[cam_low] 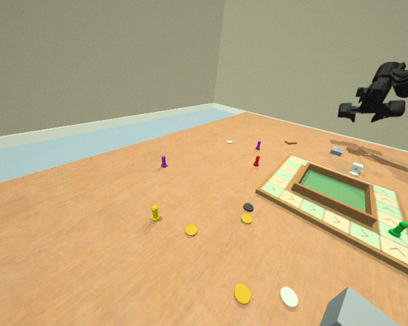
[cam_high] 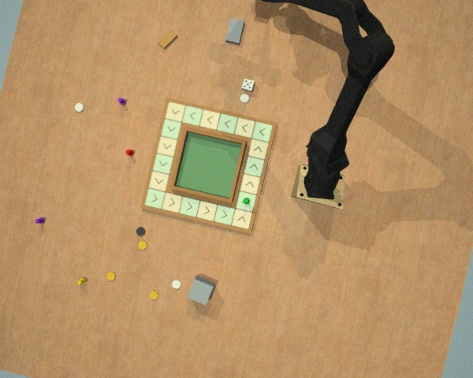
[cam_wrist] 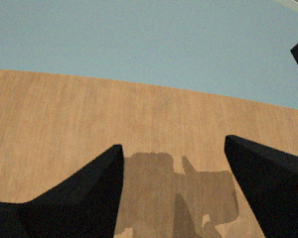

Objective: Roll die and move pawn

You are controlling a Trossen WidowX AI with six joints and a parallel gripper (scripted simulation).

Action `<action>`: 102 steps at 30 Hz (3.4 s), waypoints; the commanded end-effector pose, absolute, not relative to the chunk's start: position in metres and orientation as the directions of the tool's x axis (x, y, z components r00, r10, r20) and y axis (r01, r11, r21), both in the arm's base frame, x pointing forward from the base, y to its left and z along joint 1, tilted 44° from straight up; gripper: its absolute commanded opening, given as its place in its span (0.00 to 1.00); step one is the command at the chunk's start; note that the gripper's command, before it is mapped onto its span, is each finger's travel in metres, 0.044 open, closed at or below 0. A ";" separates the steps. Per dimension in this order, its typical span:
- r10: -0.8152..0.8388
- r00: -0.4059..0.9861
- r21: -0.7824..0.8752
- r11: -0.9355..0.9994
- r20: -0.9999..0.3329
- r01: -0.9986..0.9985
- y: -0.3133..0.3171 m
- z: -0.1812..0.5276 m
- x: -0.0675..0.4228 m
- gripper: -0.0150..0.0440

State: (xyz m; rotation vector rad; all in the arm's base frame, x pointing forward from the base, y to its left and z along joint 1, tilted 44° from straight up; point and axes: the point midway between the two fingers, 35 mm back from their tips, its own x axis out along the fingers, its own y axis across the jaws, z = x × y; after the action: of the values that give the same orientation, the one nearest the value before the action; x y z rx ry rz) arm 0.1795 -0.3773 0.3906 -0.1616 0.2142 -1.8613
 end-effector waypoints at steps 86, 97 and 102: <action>-0.678 -0.136 -0.691 0.702 -0.723 0.176 -0.212 0.133 0.189 0.25; -0.673 -0.137 -0.687 0.705 -0.726 0.175 -0.168 0.180 0.193 0.25; -0.679 -0.138 -0.693 0.700 -0.721 0.172 -0.150 0.202 0.189 0.25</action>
State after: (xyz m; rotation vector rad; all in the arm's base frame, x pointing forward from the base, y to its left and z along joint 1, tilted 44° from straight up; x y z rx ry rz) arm 0.1912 -0.1602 0.1846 -0.4272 1.5559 -0.7626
